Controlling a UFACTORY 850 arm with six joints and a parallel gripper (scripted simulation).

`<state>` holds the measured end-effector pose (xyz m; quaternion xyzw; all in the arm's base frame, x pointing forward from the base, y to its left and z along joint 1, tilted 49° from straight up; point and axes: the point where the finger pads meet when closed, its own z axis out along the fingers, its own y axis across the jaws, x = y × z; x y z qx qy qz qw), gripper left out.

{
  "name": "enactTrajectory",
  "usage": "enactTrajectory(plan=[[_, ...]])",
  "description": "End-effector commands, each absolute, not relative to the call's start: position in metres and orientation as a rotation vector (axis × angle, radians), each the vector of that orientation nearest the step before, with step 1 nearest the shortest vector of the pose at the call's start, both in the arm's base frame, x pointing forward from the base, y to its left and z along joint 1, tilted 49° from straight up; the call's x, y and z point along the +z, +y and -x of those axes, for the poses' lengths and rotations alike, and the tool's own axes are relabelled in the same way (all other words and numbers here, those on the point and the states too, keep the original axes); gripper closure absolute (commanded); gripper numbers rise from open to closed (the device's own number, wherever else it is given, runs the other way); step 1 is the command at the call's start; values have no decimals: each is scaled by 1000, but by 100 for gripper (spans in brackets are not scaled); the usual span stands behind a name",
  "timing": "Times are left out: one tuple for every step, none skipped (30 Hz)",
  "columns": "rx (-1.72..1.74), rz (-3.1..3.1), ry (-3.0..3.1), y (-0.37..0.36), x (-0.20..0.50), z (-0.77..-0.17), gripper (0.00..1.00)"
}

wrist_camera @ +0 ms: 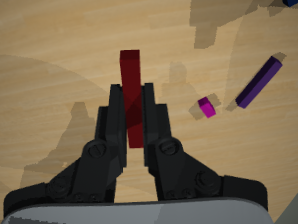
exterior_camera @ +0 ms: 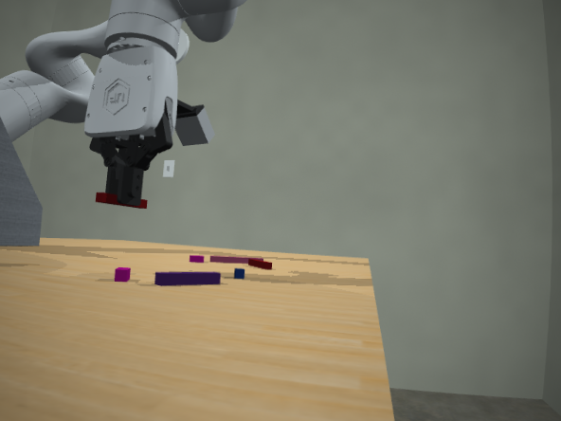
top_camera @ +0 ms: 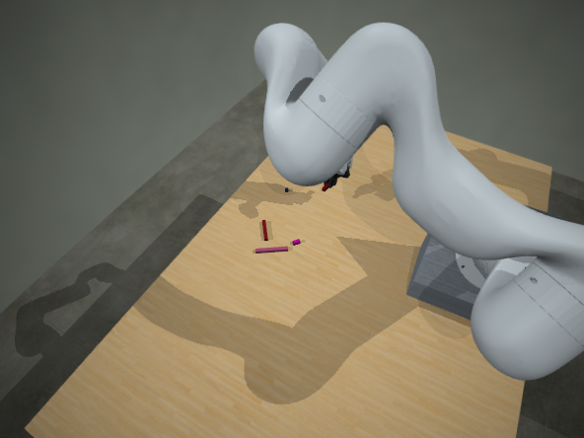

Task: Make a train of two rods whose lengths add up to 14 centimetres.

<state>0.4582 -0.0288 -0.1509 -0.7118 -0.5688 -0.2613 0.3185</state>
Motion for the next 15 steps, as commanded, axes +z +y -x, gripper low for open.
enactTrajectory(plan=[[-690,1874,-1497,-13,-165,-460,96],[-690,1874,-1497,-10,-168,-460,96],[-690,1874,-1497,-7,-171,-460,96],[-690,1874,-1497,-4,-174,-460,96],[-690,1874,-1497,-1,-176,-460,96],[-690,1874,-1497,-1,-176,-460,96],[-690,1874,-1497,-1,-176,-460,96],[-690,1874,-1497,2,-178,-460,96],[-690,1874,-1497,4,-180,-460,96],[-690,1874,-1497,6,-182,-460,96],[-690,1874,-1497,8,-184,-460,96],[-690,1874,-1497,10,-185,-460,96],[-690,1874,-1497,11,-186,-460,96],[-690,1874,-1497,12,-187,-460,96],[-690,1874,-1497,13,-188,-460,96]])
